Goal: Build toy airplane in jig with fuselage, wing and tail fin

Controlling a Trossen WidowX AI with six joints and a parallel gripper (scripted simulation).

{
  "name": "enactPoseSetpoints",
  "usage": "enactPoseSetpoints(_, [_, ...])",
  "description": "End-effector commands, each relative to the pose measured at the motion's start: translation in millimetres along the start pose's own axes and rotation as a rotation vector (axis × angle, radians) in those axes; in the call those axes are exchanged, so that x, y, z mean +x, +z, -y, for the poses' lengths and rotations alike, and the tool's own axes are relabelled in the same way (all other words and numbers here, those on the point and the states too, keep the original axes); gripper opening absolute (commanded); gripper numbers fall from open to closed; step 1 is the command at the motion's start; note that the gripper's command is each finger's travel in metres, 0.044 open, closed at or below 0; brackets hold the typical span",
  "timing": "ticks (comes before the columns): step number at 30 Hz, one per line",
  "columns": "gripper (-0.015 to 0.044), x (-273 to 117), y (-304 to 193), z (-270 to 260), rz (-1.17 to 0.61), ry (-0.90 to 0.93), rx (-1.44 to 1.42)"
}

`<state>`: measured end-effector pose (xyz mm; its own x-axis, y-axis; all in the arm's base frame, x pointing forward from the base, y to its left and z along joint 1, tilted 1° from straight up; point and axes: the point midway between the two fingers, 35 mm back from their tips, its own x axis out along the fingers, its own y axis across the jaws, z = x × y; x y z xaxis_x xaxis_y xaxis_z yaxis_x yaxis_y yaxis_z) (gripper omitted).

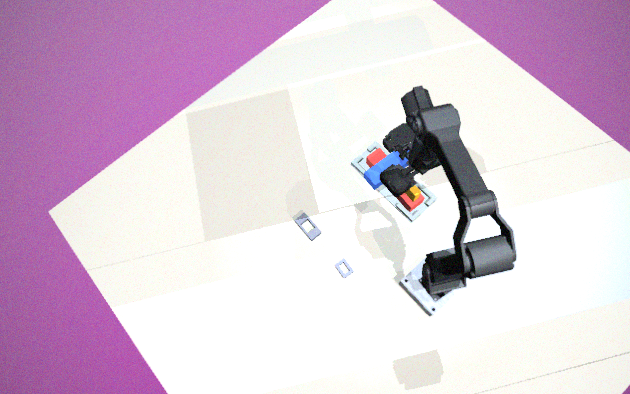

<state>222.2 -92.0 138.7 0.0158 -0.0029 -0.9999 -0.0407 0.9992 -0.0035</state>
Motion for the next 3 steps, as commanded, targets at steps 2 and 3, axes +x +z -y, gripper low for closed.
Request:
enactPoseSetpoints(2, [0.026,0.1,-0.3,0.4,-0.003,-0.003,0.006])
enactPoseSetpoints(3, [0.026,0.1,-0.3,0.4,-0.003,-0.003,0.006])
